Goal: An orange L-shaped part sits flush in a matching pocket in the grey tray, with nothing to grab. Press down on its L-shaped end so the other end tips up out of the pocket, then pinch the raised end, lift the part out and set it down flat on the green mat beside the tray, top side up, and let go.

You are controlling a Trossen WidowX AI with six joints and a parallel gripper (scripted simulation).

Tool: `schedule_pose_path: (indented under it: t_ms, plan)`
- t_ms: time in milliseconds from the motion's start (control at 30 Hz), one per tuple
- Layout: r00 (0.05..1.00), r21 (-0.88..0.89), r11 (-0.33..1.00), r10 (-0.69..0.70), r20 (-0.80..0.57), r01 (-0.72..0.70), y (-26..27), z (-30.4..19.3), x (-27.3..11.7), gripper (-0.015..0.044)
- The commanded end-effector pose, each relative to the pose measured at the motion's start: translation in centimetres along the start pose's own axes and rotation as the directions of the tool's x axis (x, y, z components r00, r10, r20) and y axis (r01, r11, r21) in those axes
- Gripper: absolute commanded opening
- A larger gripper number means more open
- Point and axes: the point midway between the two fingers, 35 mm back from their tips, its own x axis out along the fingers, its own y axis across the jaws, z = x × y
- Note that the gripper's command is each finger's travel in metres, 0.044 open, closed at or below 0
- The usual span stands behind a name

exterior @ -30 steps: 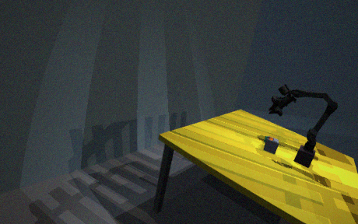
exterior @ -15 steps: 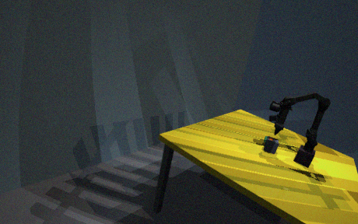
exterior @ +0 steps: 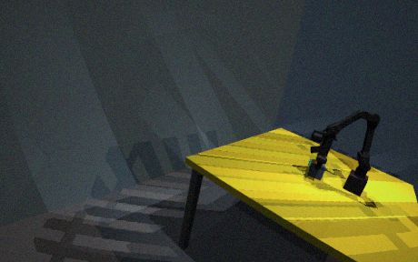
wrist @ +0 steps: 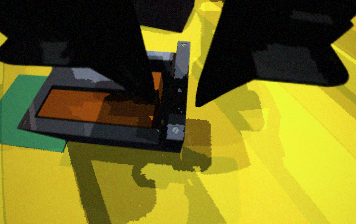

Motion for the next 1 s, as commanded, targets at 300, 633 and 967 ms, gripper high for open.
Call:
schedule_pose_path:
  t_ms: [300, 633, 967]
  plan:
    - [1.000, 0.005, 1.000, 0.001, -0.010, -0.001, 0.0, -0.2, 2.2, 0.0180]
    - [1.000, 0.005, 1.000, 0.001, -0.010, -0.001, 0.0, -0.3, 3.4, 0.0180]
    - [1.000, 0.005, 1.000, 0.001, -0.010, -0.001, 0.0, -0.3, 3.4, 0.0180]
